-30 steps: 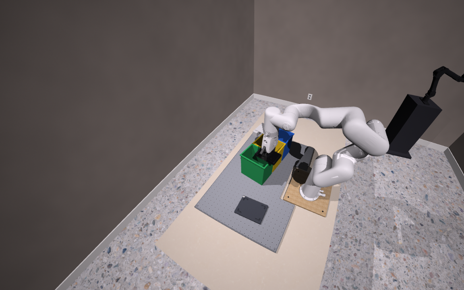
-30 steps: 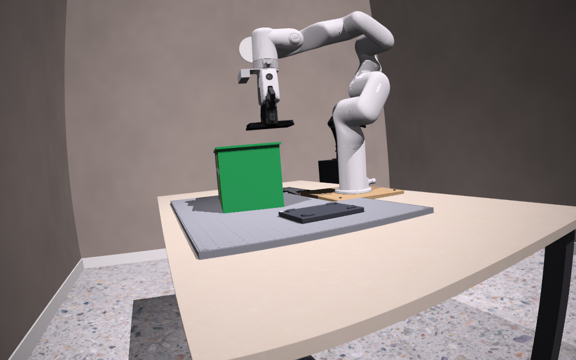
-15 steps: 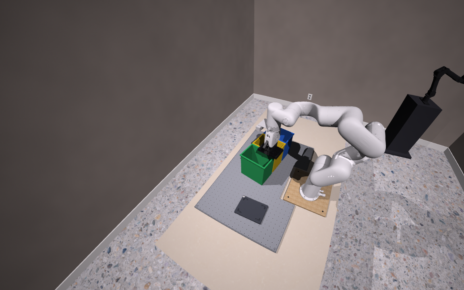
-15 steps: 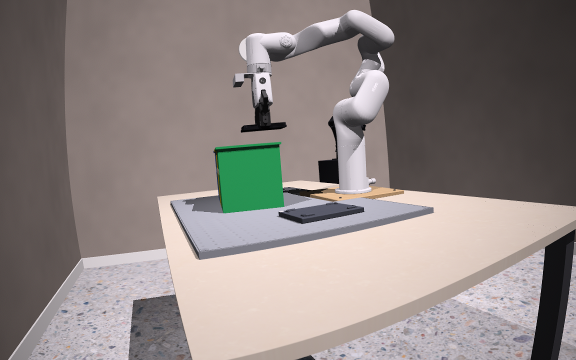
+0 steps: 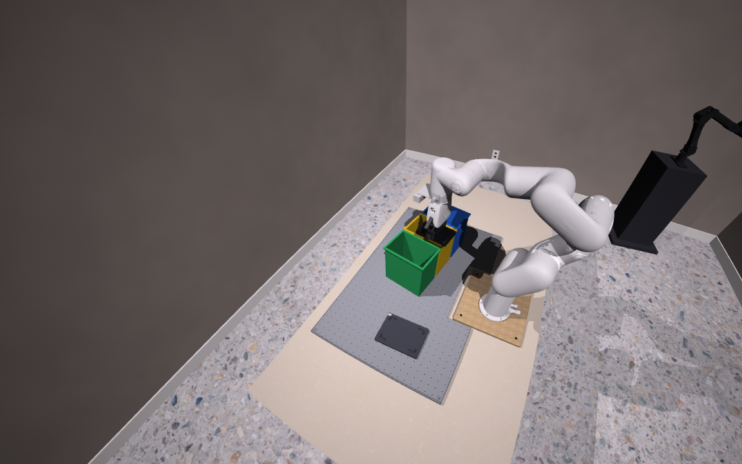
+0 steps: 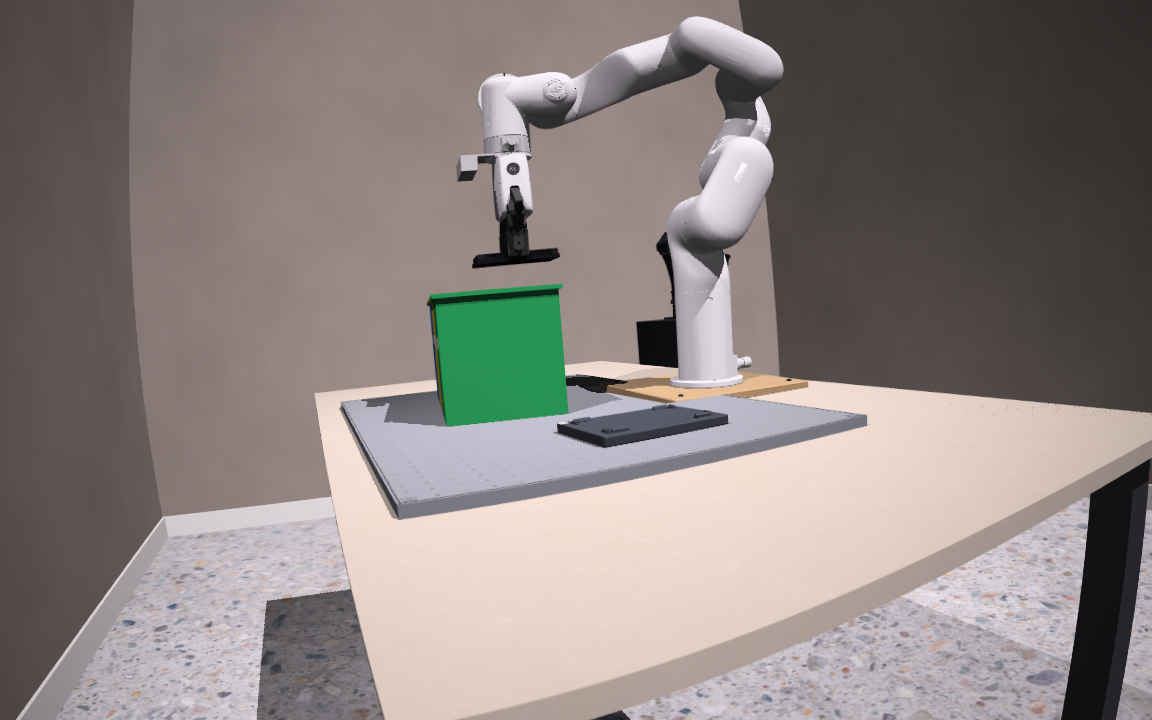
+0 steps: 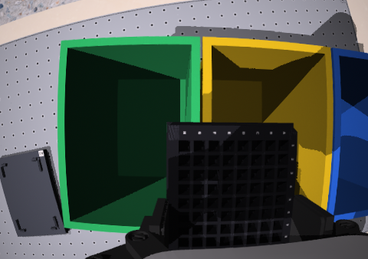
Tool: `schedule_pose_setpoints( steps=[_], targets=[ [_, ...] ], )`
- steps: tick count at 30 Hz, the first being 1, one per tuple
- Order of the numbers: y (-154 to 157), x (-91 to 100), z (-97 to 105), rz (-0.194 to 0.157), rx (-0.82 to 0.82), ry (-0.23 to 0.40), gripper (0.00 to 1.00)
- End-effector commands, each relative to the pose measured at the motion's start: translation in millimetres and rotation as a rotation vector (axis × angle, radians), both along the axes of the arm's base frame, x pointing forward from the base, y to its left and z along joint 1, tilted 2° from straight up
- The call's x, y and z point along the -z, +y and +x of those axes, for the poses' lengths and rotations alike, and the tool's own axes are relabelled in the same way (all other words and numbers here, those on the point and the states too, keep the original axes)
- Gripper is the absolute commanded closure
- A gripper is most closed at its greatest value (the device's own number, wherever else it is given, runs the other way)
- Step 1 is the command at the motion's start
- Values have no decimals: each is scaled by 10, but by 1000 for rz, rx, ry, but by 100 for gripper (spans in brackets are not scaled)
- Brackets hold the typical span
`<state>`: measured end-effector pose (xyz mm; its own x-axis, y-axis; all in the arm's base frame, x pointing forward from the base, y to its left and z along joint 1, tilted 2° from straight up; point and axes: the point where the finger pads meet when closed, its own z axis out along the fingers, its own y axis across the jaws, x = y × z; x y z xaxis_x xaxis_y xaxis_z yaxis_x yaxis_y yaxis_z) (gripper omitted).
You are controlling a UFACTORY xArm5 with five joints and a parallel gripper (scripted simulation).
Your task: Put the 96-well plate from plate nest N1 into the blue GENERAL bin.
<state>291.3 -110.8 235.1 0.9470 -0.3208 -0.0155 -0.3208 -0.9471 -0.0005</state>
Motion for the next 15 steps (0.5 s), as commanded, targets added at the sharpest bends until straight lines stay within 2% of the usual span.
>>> schedule_pose_setpoints(
  steps=[1,15],
  targets=[
    [-111,-7,5,0,-1,-2,100],
    [-576,13,-29,2,-1,-1,100]
  ],
)
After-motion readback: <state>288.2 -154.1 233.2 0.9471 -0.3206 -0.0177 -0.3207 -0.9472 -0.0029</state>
